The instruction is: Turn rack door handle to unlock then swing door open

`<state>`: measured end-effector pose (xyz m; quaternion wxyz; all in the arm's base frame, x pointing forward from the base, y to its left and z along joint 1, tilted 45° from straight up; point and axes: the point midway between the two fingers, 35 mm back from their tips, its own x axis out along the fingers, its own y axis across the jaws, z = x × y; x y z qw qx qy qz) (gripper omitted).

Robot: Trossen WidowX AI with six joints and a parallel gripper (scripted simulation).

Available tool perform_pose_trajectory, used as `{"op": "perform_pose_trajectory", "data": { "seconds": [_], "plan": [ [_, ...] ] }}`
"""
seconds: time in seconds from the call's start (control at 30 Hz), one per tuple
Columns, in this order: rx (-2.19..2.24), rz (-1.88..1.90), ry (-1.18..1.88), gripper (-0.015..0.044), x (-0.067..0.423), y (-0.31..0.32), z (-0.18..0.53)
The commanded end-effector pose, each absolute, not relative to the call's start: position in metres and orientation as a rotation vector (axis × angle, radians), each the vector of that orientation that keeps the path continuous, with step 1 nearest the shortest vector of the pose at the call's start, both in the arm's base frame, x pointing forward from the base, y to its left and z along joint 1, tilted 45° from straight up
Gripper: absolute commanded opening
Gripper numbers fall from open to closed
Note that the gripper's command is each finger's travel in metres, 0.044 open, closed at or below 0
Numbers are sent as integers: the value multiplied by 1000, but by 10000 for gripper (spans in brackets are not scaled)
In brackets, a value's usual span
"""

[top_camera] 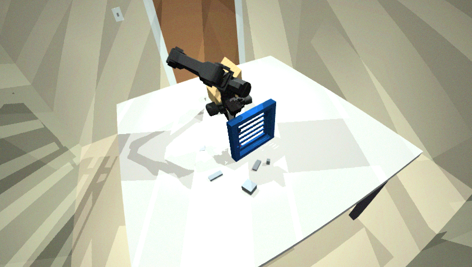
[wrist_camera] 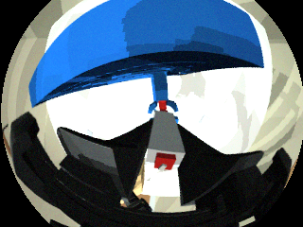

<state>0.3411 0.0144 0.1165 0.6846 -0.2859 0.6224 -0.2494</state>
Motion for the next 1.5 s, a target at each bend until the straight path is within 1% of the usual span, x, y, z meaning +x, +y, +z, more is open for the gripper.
{"op": "perform_pose_trajectory", "data": {
  "seconds": [0.0, 0.47, 1.0, 1.33, 1.47],
  "plan": [
    [-496, -679, 1326, 16, 341, 14, 116],
    [64, -1074, 1006, 16, 341, 14, 116],
    [694, -1411, 536, 16, 341, 14, 116],
    [720, -1422, 514, 16, 341, 14, 116],
    [720, -1422, 514, 121, 341, 14, 116]
  ]
}}
